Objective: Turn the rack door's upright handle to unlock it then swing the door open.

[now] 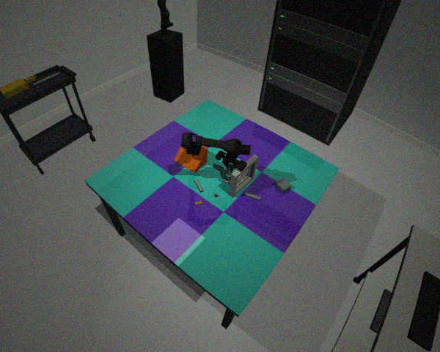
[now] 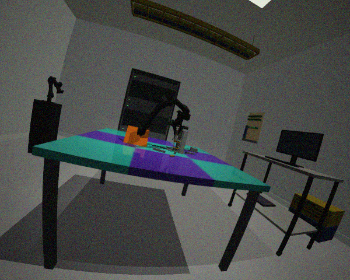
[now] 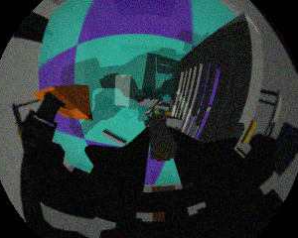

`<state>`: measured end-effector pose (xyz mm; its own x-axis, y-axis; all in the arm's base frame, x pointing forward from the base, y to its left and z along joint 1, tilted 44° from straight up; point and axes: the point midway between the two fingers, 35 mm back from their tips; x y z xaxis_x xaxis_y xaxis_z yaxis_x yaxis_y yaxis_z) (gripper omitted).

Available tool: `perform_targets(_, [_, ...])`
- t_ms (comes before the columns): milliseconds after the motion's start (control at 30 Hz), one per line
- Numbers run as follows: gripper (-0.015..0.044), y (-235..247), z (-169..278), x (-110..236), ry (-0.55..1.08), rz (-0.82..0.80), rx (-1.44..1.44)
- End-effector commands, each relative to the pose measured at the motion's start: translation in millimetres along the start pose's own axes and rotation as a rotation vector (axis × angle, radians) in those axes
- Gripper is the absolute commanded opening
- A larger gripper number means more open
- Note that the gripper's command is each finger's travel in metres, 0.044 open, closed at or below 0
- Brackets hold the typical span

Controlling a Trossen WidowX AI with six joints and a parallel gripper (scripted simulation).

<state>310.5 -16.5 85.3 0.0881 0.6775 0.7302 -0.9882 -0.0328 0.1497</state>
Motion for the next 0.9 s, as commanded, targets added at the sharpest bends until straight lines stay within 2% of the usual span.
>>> perform_targets(0, [0.0065,-0.1,0.0,-0.3,0.001,0.000,0.001])
perform_targets(233, [0.0020,-0.1,0.0,-0.3,0.001,0.000,0.001])
perform_targets(867, [0.0020,9.6,-9.5,-0.2,0.000,0.000,-0.299])
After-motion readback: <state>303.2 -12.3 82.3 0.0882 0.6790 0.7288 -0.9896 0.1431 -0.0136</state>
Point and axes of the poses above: the point midway between the two fingers, 35 mm back from their tips, its own x axis back along the fingers, its own y axis across the jaws, z = x × y, and after that the axes turned 8 degrees about x, right-handed
